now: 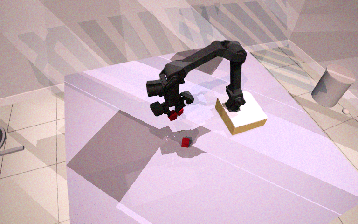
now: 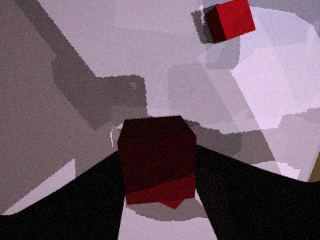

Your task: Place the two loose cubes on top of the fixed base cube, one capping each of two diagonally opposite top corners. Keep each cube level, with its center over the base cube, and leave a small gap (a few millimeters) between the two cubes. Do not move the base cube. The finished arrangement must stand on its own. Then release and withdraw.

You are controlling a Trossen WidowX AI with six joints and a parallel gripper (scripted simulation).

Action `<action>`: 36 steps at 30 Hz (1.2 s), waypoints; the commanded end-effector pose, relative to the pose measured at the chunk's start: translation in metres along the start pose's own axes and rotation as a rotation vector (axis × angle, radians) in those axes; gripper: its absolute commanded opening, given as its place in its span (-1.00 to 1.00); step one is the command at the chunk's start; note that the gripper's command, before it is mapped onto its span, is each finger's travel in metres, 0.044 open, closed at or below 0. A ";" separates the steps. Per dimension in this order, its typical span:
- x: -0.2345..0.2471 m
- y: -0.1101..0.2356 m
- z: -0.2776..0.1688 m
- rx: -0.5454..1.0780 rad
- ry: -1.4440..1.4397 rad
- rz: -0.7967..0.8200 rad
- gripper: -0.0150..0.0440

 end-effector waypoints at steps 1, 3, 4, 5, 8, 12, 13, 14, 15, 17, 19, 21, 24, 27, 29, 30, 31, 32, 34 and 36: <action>-0.001 -0.003 -0.012 0.005 0.009 0.002 -0.14; -0.002 -0.005 -0.018 0.005 0.015 0.002 -0.14; -0.002 -0.006 -0.021 0.005 0.019 0.002 -0.14; -0.003 -0.007 -0.024 0.006 0.022 0.002 -0.14; -0.004 -0.010 -0.033 0.006 0.032 0.002 -0.14; -0.007 -0.014 -0.046 0.007 0.046 0.002 -0.14; -0.007 -0.015 -0.049 0.008 0.049 0.002 -0.14; -0.008 -0.016 -0.052 0.008 0.053 0.002 -0.14; -0.009 -0.017 -0.055 0.008 0.056 0.002 -0.14; -0.010 -0.019 -0.061 0.009 0.063 0.002 -0.14; -0.012 -0.022 -0.067 0.009 0.070 0.002 -0.14; -0.014 -0.024 -0.073 0.010 0.077 0.001 -0.14; -0.017 -0.027 -0.081 0.011 0.087 0.001 -0.14; -0.020 -0.030 -0.090 0.012 0.097 0.001 -0.14; -0.023 -0.032 -0.095 0.012 0.104 0.001 -0.14; -0.024 -0.033 -0.098 0.013 0.107 0.001 -0.14; -0.025 -0.034 -0.101 0.013 0.111 0.000 -0.14; -0.027 -0.035 -0.104 0.013 0.114 0.000 -0.14; -0.029 -0.037 -0.109 0.014 0.121 0.000 -0.14; -0.032 -0.039 -0.114 0.015 0.128 0.000 -0.14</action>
Point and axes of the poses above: the point midway between the two fingers, 35 mm back from their tips, its own y axis back along the fingers, its own x axis across the jaws, z = x × y, the point moved 5 cm from there along y, back along the fingers, and after that the axes turned 6 degrees about -y, right-handed, at the moved point
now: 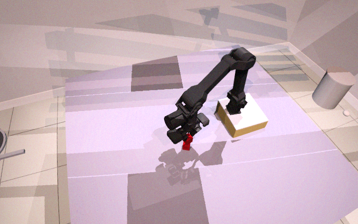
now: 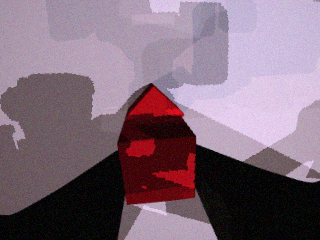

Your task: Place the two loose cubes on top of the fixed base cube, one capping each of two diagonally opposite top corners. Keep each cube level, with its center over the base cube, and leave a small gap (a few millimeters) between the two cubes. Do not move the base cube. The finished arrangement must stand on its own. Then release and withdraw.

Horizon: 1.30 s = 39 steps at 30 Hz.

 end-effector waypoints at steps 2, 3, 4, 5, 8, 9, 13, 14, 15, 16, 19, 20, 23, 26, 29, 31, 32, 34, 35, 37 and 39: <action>-0.004 -0.003 -0.011 0.006 0.007 0.003 -0.14; -0.005 -0.003 -0.011 0.006 0.008 0.003 -0.14; -0.005 -0.003 -0.011 0.006 0.008 0.003 -0.14; -0.005 -0.003 -0.011 0.006 0.008 0.003 -0.14; -0.005 -0.003 -0.011 0.006 0.008 0.003 -0.14; -0.005 -0.003 -0.011 0.006 0.008 0.003 -0.14; -0.004 -0.007 -0.011 0.006 0.007 0.003 -0.14; -0.004 -0.010 -0.011 0.006 0.007 0.003 -0.14; -0.004 -0.013 -0.011 0.006 0.007 0.003 -0.14; -0.004 -0.015 -0.011 0.006 0.007 0.003 -0.14; -0.004 -0.024 -0.011 0.006 0.006 0.003 -0.14; -0.004 -0.026 -0.011 0.006 0.006 0.003 -0.14; -0.004 -0.030 -0.011 0.006 0.005 0.003 -0.14; -0.004 -0.030 -0.011 0.006 0.005 0.003 -0.14; -0.004 -0.030 -0.011 0.006 0.005 0.003 -0.14; -0.004 -0.031 -0.011 0.006 0.006 0.003 -0.14; -0.004 -0.031 -0.011 0.006 0.006 0.003 -0.14; -0.004 -0.032 -0.011 0.006 0.006 0.003 -0.14; -0.004 -0.032 -0.011 0.006 0.006 0.003 -0.14; -0.004 -0.032 -0.011 0.006 0.006 0.003 -0.14; -0.004 -0.032 -0.011 0.006 0.006 0.003 -0.14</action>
Point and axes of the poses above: the point midway between the two fingers, 35 mm back from their tips, its own y axis back along the fingers, its own x axis across the jaws, z = x × y, the point moved 5 cm from there along y, back along the fingers, and after that the axes turned 6 degrees about -y, right-handed, at the moved point
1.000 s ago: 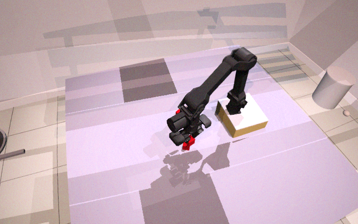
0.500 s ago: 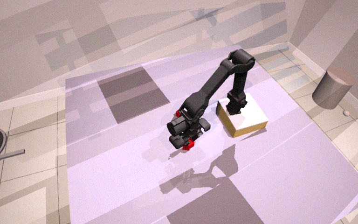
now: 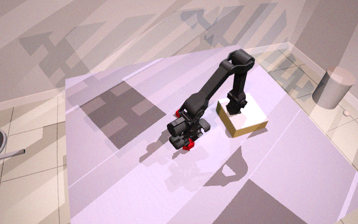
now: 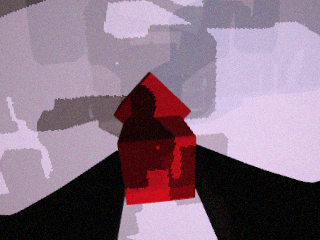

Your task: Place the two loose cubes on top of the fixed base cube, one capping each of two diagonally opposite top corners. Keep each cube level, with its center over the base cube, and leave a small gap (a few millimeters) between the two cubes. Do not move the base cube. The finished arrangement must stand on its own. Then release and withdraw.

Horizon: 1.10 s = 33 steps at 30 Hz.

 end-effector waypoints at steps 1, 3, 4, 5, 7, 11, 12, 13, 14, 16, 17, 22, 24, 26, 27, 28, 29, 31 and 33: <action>0.000 -0.001 0.000 0.004 -0.006 0.000 -0.14; 0.000 -0.001 0.000 0.004 -0.006 0.000 -0.14; 0.000 -0.001 0.000 0.004 -0.006 0.000 -0.14; 0.000 -0.001 0.000 0.004 -0.006 0.000 -0.14; 0.000 -0.001 0.000 0.004 -0.006 0.000 -0.14; 0.000 -0.001 0.000 0.004 -0.006 0.000 0.20; 0.000 -0.001 0.000 0.004 -0.006 0.000 0.20; 0.000 -0.001 0.000 0.004 -0.006 0.000 0.20; 0.000 -0.001 0.000 0.004 -0.006 0.000 0.20; 0.000 -0.001 0.000 0.004 -0.006 0.000 0.20; 0.000 0.001 0.000 0.003 -0.004 0.000 0.20; 0.000 0.012 0.000 0.000 0.000 0.000 0.20; 0.000 0.015 0.000 0.000 0.000 0.000 0.20; 0.000 0.019 0.000 0.000 0.000 0.000 0.20; 0.000 0.020 0.000 0.000 0.000 0.000 0.20; 0.000 0.022 0.000 0.000 0.000 0.000 0.20; 0.000 0.024 0.000 0.000 0.000 0.000 0.20; 0.000 0.027 0.000 0.000 0.000 0.000 0.20; 0.000 0.030 0.000 0.000 0.000 0.000 0.20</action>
Point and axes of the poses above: the point midway between the two fingers, 35 mm back from their tips, its own y axis back along the fingers, its own x axis across the jaws, z = x × y, the point moved 5 cm from there along y, back along the fingers, and after that the axes turned 6 degrees about -y, right-handed, at the moved point
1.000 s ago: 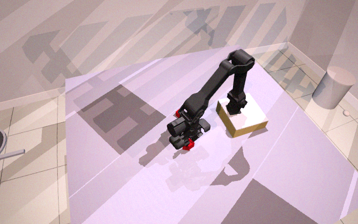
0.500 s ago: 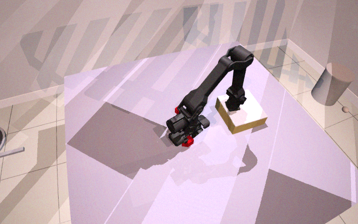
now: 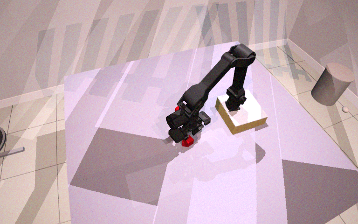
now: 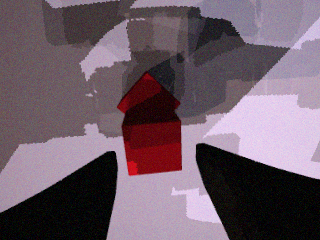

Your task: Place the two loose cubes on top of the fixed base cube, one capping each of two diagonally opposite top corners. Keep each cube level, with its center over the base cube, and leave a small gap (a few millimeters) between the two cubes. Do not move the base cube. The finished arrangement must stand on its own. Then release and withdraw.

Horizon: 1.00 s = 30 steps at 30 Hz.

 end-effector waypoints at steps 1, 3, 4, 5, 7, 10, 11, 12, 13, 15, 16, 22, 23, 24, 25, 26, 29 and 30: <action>0.001 0.006 0.000 0.001 0.007 0.007 0.20; 0.001 0.006 0.000 0.001 0.007 0.007 0.20; 0.001 0.003 0.001 0.000 0.007 0.004 0.29; 0.001 0.004 0.003 0.000 0.025 0.004 0.38; 0.001 0.006 0.012 -0.001 0.095 0.005 0.41; 0.001 0.009 0.027 -0.004 0.211 0.005 0.41; 0.001 0.010 0.032 -0.004 0.249 0.005 0.41; 0.000 0.011 0.037 -0.005 0.287 0.005 0.41; 0.000 0.012 0.042 -0.006 0.326 0.005 0.41; -0.001 0.015 0.052 -0.007 0.403 0.005 0.41; -0.002 0.016 0.057 -0.008 0.441 0.005 0.41; -0.007 0.022 0.086 -0.011 0.672 0.003 0.41; -0.009 0.023 0.091 -0.012 0.710 0.003 0.41; -0.010 0.024 0.096 -0.012 0.748 0.002 0.41; -0.011 0.025 0.100 -0.013 0.787 0.002 0.41; -0.013 0.026 0.105 -0.013 0.825 0.001 0.41; -0.018 0.029 0.119 -0.014 0.940 0.000 0.41; -0.019 0.030 0.123 -0.014 0.979 -0.001 0.41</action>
Point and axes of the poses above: the point midway between the two fingers, 35 mm back from their tips, its own y axis back along the fingers, its own x axis across the jaws, z = x × y, the point moved 5 cm from there along y, back along the fingers, and after that the axes turned 6 degrees about -y, right-handed, at the moved point
